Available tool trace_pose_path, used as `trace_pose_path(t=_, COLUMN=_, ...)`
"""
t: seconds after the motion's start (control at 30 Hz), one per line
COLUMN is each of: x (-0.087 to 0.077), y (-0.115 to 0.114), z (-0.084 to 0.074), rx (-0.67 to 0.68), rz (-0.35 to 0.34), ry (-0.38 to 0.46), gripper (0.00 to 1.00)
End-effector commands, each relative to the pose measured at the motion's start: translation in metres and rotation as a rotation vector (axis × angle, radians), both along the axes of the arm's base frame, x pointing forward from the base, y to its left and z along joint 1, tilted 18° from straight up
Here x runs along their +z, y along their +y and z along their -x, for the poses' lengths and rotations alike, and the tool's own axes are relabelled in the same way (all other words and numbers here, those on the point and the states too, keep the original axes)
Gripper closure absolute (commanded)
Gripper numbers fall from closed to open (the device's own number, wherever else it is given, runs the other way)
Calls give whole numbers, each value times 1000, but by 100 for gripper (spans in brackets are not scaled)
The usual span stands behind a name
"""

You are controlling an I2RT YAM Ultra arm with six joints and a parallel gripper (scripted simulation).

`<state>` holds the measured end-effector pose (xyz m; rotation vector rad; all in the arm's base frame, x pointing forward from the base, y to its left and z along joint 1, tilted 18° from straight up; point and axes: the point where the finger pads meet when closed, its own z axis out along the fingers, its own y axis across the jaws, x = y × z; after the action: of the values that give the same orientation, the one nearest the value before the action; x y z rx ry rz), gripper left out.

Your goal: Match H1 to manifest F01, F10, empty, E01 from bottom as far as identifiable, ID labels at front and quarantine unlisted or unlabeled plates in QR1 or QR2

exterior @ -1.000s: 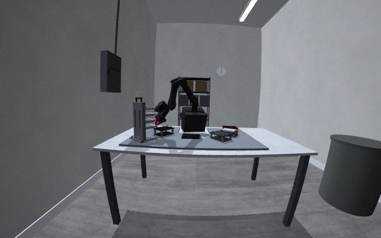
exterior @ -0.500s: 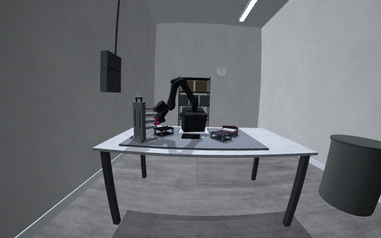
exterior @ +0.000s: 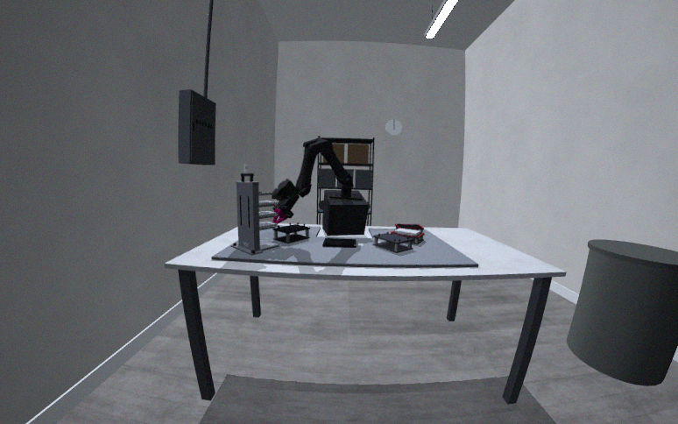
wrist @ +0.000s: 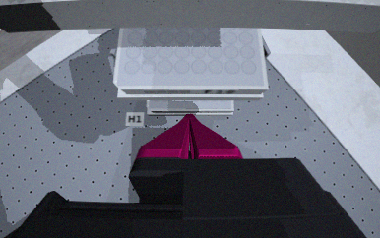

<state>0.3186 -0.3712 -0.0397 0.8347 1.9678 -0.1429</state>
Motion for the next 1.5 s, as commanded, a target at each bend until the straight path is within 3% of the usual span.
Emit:
trace_pose_path(t=0.0, x=6, y=-5, z=-2, rx=-4, rz=13, ry=-7, gripper=100)
trace_pose_path(t=1.47, x=7, y=-9, z=-6, rx=-4, rz=13, ry=-8, gripper=100)
